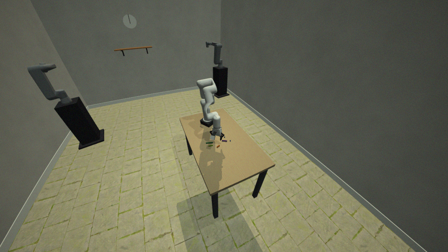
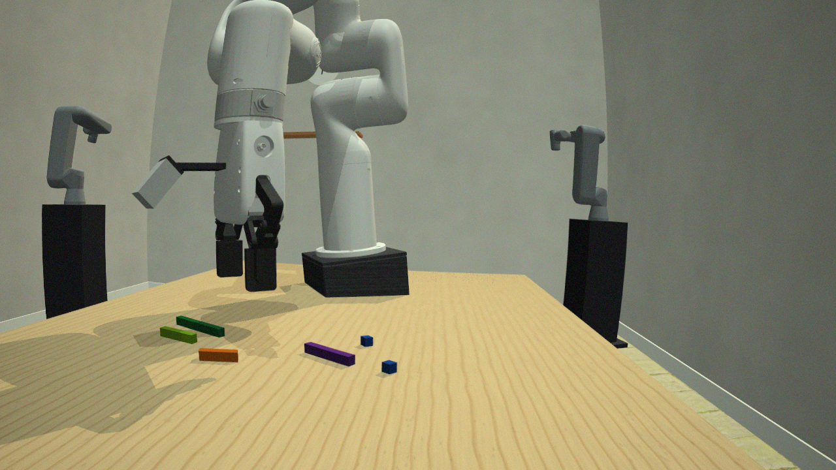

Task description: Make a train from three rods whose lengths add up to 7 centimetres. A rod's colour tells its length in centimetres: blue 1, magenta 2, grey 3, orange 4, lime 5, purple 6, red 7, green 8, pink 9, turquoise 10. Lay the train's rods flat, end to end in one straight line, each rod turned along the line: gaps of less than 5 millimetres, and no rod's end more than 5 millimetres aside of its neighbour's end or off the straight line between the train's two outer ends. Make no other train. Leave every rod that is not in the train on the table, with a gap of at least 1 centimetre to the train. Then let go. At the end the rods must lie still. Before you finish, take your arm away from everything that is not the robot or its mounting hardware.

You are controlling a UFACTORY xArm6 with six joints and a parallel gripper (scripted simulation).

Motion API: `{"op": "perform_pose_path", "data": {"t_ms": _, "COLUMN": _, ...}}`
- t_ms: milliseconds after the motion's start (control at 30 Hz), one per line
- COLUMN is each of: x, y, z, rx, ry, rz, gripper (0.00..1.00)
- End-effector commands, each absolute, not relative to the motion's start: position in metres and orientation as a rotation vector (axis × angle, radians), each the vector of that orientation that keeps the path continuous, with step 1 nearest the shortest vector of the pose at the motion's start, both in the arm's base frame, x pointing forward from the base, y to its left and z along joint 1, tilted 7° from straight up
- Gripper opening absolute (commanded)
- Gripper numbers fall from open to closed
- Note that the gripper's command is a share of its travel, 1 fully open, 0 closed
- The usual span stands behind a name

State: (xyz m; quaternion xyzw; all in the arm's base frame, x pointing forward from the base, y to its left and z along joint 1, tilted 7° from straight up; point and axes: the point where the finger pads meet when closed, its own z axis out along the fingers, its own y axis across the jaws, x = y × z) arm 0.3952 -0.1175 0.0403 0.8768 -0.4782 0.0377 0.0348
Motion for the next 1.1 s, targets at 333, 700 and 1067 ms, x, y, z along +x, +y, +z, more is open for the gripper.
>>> {"op": "perform_pose_path", "data": {"t_ms": 333, "x": 0.388, "y": -0.152, "z": 0.045, "rx": 2.294, "ry": -2.052, "rz": 0.155, "gripper": 1.0}}
{"op": "perform_pose_path", "data": {"t_ms": 700, "x": 0.382, "y": -0.173, "z": 0.048, "rx": 1.985, "ry": -2.371, "rz": 0.169, "gripper": 1.0}}
{"op": "perform_pose_path", "data": {"t_ms": 1067, "x": 0.381, "y": -0.174, "z": 0.048, "rx": 1.971, "ry": -2.384, "rz": 0.169, "gripper": 1.0}}
